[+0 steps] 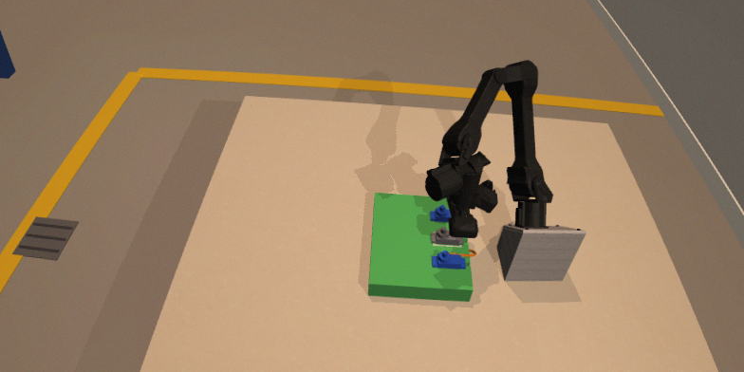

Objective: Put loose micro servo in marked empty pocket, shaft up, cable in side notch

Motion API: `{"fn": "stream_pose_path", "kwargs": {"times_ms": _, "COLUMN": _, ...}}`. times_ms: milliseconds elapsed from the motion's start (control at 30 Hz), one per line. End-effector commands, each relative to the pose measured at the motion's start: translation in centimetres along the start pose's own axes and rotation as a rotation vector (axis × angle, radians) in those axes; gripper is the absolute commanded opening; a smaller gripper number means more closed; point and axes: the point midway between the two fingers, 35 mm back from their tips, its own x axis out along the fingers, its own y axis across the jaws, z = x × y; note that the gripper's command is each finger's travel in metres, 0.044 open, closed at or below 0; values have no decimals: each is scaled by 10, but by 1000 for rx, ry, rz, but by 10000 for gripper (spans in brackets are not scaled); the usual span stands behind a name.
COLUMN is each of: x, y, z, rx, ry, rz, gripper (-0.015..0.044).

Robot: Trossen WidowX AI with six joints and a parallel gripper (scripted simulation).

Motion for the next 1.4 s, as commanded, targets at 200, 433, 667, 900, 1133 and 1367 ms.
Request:
{"fn": "stream_pose_path", "kwargs": {"times_ms": 200, "x": -43, "y": -2, "z": -72, "rx": 7, "ry": 4, "rz": -6, "gripper": 440}}
{"fn": "stream_pose_path", "kwargs": {"times_ms": 433, "x": -66, "y": 0, "z": -108, "rx": 10, "ry": 5, "rz": -8, "gripper": 440}}
{"fn": "stream_pose_path", "kwargs": {"times_ms": 667, "x": -89, "y": 1, "z": -104, "rx": 15, "ry": 7, "rz": -12, "gripper": 440}}
{"fn": "stream_pose_path", "kwargs": {"times_ms": 900, "x": -111, "y": 3, "z": -98, "rx": 19, "ry": 7, "rz": -12, "gripper": 440}}
{"fn": "stream_pose_path", "kwargs": {"times_ms": 1133, "x": -111, "y": 3, "z": -98, "rx": 19, "ry": 7, "rz": -12, "gripper": 440}}
{"fn": "stream_pose_path", "kwargs": {"times_ms": 1367, "x": -111, "y": 3, "z": -98, "rx": 19, "ry": 7, "rz": -12, "gripper": 440}}
